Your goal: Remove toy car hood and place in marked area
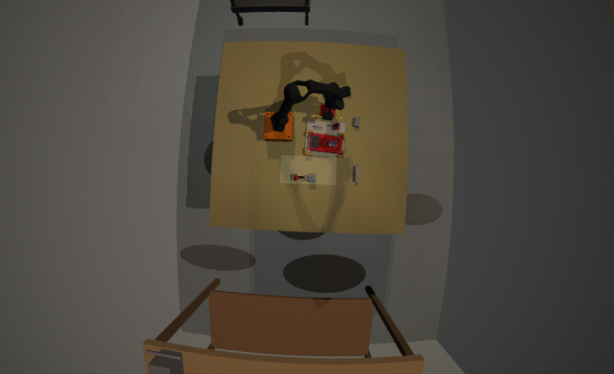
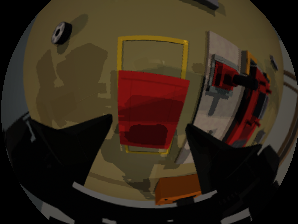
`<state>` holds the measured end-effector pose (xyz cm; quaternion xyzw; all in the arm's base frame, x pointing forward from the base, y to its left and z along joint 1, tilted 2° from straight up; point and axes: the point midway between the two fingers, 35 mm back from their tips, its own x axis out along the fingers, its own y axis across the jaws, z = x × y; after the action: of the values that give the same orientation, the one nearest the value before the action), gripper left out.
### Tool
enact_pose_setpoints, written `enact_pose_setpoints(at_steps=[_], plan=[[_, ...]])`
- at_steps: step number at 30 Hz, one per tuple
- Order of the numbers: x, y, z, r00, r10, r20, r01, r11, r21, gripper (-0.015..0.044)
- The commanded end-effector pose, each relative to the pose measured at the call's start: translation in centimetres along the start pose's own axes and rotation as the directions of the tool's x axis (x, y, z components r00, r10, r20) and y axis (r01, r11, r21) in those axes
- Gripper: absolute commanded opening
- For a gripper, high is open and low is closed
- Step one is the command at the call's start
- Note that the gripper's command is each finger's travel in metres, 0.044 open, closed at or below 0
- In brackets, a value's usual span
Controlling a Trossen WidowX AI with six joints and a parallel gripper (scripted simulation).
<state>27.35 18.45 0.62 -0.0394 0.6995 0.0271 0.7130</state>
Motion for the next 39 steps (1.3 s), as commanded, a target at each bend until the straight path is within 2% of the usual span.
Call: enact_pose_setpoints(at_steps=[1,4,39], plan=[[-4.0,0.2,0.4,1.0,0.009,0.022,-0.009,1.0,0.003,0.044],[-5.8,0.1,0.2,1.0,0.007,0.02,-0.008,1.0,0.003,0.044],[-5.8,0.1,0.2,1.0,0.007,0.02,-0.008,1.0,0.003,0.044]])
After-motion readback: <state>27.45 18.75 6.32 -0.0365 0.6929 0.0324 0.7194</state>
